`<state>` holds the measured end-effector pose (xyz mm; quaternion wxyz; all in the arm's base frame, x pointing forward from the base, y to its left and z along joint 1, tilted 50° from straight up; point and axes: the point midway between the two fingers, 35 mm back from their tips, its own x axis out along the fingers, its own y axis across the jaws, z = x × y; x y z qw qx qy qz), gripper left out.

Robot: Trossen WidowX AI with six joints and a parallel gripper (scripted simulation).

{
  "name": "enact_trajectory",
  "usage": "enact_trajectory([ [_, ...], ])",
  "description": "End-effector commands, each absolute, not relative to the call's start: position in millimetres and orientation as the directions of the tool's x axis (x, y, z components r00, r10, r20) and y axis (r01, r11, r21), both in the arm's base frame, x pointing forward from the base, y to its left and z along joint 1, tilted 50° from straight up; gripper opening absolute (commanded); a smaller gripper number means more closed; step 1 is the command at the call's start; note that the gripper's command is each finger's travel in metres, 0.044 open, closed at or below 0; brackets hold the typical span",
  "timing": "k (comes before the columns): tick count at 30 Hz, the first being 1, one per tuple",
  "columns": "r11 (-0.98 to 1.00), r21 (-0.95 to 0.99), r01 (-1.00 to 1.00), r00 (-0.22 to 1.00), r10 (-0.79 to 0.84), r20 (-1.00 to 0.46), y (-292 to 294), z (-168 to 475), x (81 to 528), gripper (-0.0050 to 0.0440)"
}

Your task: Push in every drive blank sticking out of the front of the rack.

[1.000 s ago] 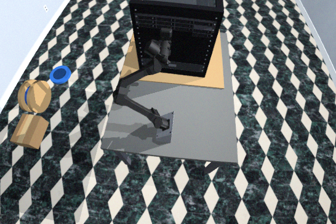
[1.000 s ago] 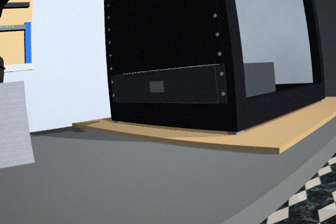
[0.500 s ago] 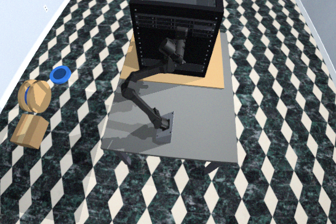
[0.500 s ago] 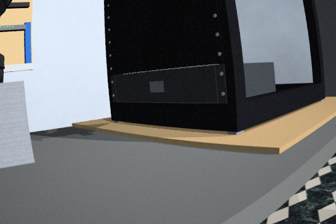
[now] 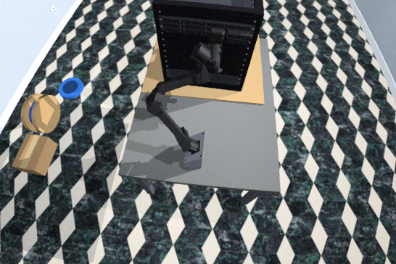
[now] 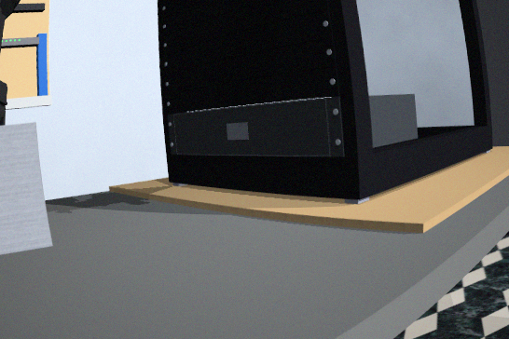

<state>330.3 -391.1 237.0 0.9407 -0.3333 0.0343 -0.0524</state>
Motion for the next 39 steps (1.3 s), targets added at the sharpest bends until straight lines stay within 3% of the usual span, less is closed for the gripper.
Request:
enact_trajectory([
  [1,0.757,-0.648,0.083,0.992,-0.123,-0.017,-394,246,338,-0.0050],
  [15,0.762,-0.643,0.080,0.993,-0.120,-0.019,-392,244,336,-0.0050],
  [26,0.757,-0.648,0.083,0.992,-0.122,-0.016,-384,245,264,-0.0050],
  [39,0.757,-0.648,0.083,0.992,-0.122,-0.016,-383,245,262,-0.0050],
])
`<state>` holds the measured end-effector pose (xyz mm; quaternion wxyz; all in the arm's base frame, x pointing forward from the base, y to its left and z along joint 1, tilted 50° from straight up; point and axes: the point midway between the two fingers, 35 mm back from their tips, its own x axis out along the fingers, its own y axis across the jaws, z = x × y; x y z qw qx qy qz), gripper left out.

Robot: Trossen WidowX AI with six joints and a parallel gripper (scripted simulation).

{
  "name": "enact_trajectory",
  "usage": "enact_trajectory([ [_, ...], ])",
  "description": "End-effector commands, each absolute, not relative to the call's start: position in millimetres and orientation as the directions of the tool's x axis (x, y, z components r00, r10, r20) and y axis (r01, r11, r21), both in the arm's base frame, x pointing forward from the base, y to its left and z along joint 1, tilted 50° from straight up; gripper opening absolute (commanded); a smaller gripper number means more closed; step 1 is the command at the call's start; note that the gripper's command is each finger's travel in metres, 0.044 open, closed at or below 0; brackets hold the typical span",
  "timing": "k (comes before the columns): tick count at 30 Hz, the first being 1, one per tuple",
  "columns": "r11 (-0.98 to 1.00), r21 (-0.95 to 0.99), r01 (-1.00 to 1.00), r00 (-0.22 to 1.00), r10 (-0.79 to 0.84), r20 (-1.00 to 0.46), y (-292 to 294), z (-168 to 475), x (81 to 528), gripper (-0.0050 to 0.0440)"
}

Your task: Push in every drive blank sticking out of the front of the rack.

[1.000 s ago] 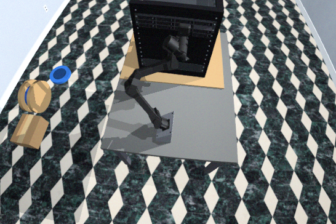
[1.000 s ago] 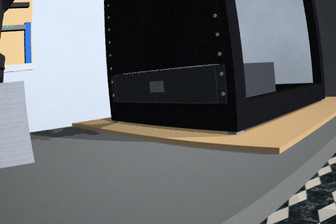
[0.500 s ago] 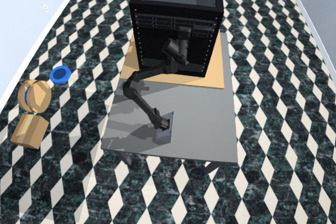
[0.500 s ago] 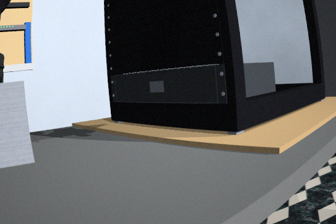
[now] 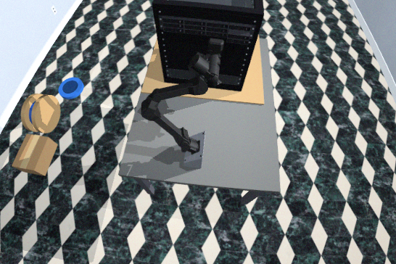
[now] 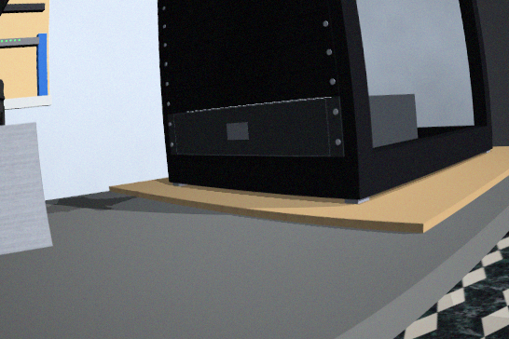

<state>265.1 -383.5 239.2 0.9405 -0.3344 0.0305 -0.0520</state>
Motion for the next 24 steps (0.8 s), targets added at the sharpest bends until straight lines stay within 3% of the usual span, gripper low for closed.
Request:
enact_trajectory([
  [1,0.757,-0.648,0.083,0.992,-0.122,-0.016,-383,245,262,-0.0050],
  [24,0.757,-0.648,0.083,0.992,-0.123,-0.017,-395,250,345,-0.0050],
])
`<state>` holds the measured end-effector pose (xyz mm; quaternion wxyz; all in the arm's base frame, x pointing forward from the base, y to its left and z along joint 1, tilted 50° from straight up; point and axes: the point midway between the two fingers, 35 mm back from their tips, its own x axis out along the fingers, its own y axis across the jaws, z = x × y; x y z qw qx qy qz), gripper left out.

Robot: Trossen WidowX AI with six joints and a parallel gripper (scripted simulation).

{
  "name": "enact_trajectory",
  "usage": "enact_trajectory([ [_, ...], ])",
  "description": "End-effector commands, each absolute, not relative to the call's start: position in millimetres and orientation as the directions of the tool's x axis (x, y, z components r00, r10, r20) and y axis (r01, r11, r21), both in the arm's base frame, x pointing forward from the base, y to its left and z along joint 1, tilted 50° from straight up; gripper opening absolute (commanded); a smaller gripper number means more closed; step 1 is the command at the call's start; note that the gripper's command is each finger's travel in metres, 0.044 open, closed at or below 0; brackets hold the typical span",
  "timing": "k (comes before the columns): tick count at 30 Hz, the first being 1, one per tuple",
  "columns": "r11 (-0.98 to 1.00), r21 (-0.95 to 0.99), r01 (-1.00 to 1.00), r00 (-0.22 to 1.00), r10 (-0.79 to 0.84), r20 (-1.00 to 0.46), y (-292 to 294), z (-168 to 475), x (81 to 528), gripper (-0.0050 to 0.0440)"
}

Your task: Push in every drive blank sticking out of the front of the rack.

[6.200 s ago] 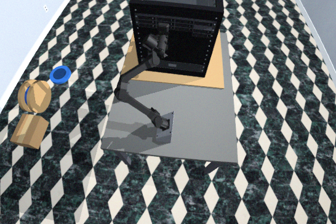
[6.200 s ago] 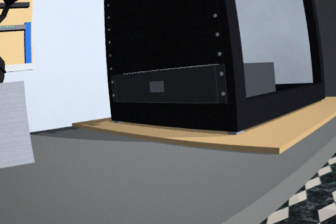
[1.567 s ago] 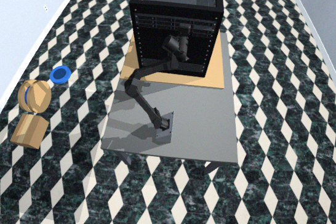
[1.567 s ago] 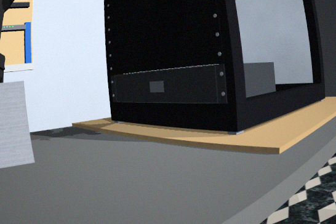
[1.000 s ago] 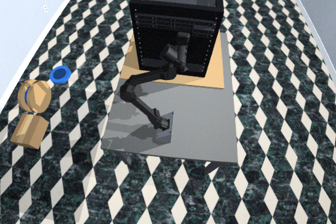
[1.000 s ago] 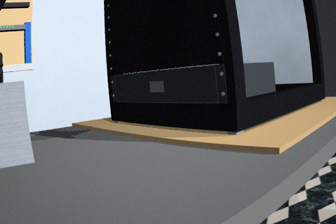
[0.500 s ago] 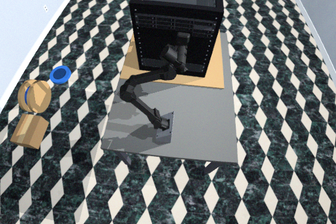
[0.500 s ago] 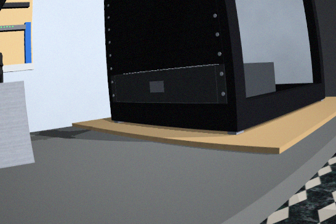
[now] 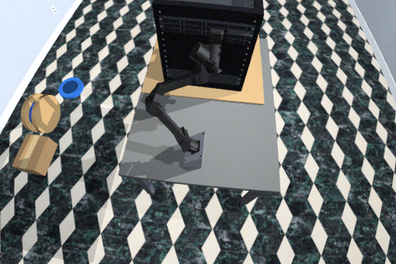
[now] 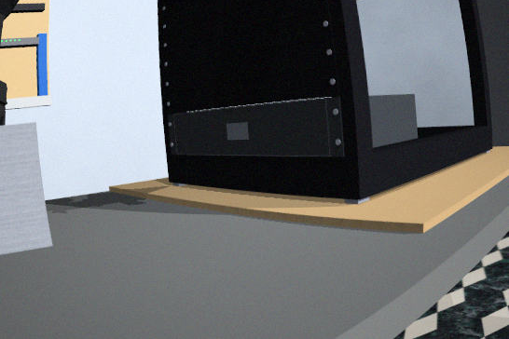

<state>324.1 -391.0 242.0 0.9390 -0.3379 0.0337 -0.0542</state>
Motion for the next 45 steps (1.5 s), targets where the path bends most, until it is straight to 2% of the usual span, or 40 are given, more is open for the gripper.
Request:
enact_trajectory([
  [1,0.757,-0.648,0.083,0.992,-0.123,-0.017,-395,250,346,-0.0050],
  [45,0.757,-0.648,0.083,0.992,-0.123,-0.017,-398,255,356,-0.0050],
])
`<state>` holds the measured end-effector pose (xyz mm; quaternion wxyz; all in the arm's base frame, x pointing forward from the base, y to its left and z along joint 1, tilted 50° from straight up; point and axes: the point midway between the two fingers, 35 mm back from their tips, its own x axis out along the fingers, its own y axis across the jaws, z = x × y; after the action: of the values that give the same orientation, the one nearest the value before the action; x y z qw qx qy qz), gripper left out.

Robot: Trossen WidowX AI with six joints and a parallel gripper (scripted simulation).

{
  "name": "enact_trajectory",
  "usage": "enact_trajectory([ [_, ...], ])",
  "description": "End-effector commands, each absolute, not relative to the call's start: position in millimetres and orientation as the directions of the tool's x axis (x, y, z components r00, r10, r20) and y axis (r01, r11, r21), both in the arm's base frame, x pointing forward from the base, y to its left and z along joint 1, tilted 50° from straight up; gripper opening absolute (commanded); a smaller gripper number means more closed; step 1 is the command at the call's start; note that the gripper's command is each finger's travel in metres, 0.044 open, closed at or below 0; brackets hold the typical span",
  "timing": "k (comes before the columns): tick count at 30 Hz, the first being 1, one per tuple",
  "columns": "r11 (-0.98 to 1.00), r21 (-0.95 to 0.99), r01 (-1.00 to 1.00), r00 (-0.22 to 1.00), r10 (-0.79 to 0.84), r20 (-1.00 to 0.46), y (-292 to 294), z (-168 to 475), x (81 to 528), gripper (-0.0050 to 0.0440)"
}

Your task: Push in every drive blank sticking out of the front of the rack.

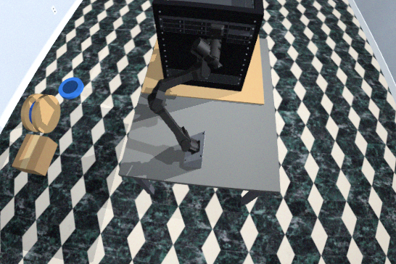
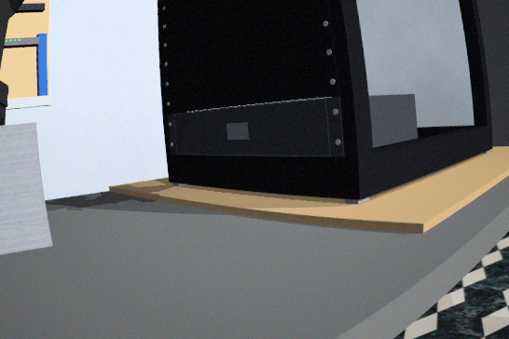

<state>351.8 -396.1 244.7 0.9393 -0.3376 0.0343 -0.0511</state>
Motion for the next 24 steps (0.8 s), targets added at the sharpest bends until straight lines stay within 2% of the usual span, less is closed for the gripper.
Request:
enact_trajectory([
  [1,0.757,-0.648,0.083,0.992,-0.123,-0.017,-399,255,358,-0.0050],
  [24,0.757,-0.648,0.083,0.992,-0.123,-0.017,-401,255,370,-0.0050],
])
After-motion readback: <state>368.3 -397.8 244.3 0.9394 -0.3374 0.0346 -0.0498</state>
